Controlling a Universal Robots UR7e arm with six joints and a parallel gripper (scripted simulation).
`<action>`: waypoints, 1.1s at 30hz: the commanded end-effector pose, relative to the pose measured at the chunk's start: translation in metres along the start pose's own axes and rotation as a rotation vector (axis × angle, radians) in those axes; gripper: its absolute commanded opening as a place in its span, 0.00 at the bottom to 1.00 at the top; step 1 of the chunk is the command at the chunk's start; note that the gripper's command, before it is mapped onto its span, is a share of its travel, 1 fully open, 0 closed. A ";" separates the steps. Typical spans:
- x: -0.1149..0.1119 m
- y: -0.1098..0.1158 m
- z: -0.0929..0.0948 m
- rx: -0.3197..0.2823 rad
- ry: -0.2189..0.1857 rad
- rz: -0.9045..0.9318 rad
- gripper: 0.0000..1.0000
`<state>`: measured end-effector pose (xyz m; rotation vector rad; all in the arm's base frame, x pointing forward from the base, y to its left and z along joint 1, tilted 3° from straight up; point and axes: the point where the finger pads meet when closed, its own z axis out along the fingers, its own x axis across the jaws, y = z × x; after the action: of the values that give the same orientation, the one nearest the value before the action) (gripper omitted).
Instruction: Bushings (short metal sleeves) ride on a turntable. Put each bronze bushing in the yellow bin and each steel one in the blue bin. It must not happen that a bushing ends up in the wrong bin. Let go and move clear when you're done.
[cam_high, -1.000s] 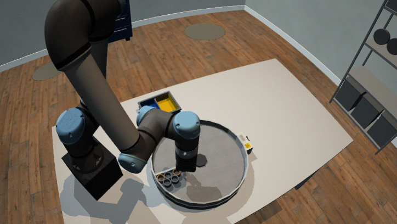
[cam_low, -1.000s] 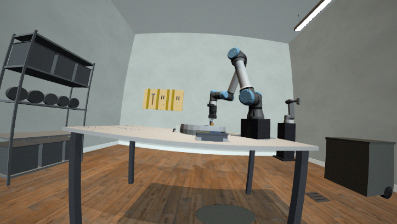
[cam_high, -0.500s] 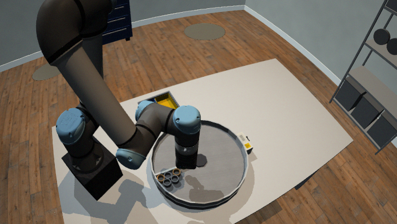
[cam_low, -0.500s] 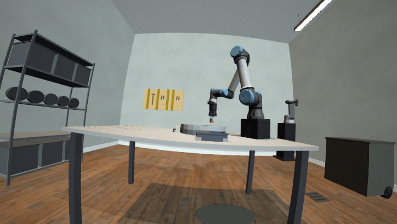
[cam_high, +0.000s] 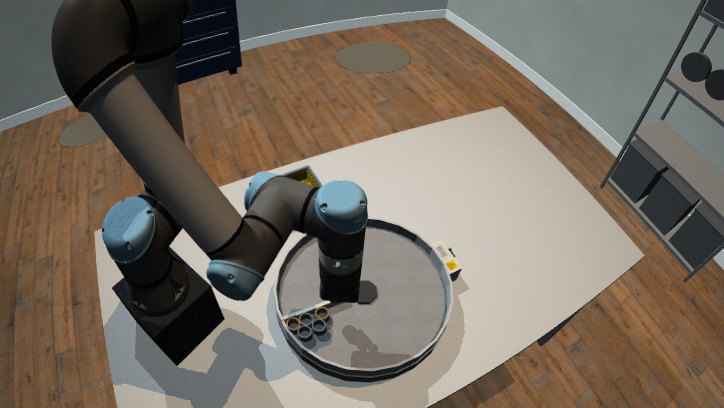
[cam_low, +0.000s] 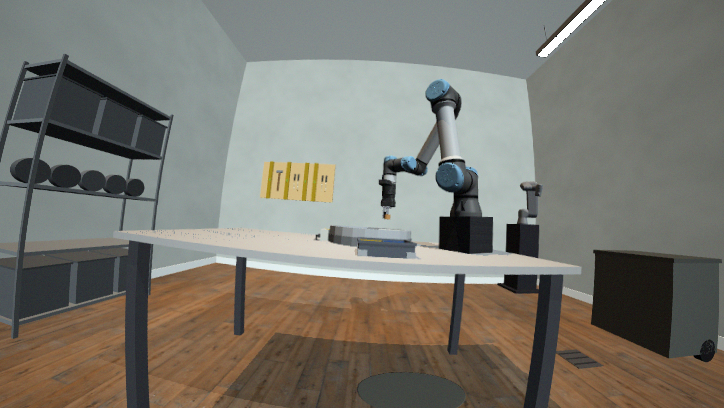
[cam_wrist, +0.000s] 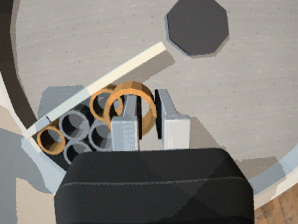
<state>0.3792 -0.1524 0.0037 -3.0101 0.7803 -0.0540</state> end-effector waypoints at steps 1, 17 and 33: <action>-0.007 -0.020 0.000 0.000 0.001 -0.017 0.00; -0.038 -0.103 0.000 0.000 0.001 -0.087 0.00; -0.065 -0.175 0.000 0.000 0.001 -0.148 0.00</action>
<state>0.4022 0.0067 0.0082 -3.0552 0.5840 -0.0578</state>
